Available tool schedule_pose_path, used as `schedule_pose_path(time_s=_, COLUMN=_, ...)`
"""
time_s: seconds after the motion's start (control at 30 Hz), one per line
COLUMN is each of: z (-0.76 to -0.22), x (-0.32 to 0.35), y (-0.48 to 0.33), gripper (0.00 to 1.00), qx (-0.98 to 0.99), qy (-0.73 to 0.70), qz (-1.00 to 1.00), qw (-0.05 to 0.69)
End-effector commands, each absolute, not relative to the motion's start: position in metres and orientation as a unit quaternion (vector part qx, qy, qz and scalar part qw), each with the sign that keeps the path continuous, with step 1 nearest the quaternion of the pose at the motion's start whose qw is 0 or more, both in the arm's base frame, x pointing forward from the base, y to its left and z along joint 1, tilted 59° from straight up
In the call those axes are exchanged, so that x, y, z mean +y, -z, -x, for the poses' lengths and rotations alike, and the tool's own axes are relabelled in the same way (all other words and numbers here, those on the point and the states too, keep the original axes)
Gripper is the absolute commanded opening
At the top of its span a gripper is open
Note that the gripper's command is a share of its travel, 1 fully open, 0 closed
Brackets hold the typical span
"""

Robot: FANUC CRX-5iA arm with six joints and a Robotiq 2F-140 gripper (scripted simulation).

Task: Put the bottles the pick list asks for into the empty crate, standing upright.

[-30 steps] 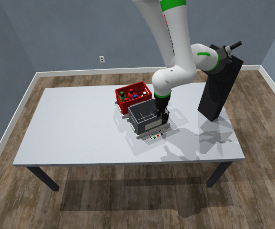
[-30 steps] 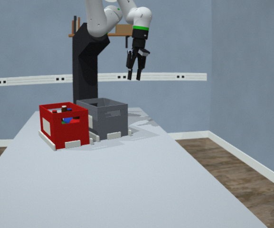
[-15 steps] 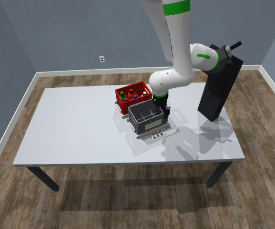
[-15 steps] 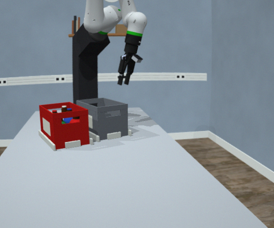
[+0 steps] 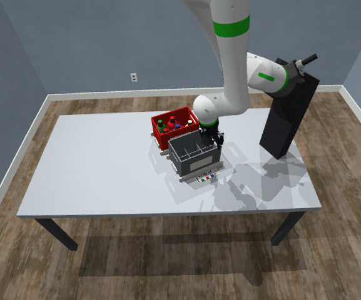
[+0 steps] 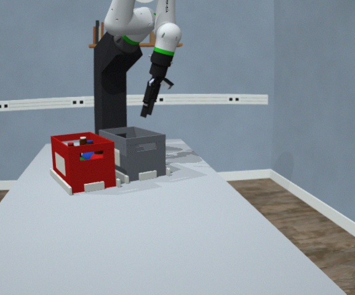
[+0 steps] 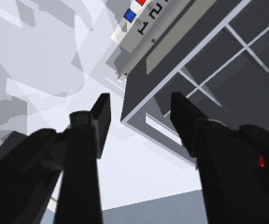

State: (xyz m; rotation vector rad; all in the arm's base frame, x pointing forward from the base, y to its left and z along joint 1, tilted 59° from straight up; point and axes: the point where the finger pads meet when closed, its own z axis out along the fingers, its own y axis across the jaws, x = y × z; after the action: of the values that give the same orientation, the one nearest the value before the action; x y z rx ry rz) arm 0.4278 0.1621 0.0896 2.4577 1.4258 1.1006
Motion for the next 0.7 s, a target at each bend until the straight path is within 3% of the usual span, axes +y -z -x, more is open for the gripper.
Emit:
schedule_pose_path(time_s=0.0, z=-0.4382, x=0.1604, y=-0.0809, gripper=0.44, qx=0.515, qy=-0.394, qz=-0.758, qw=0.068)
schedule_pose_path(time_s=0.67, z=-0.4382, x=0.1604, y=-0.0809, gripper=0.44, qx=0.678, qy=-0.381, qz=-0.612, qw=0.146)
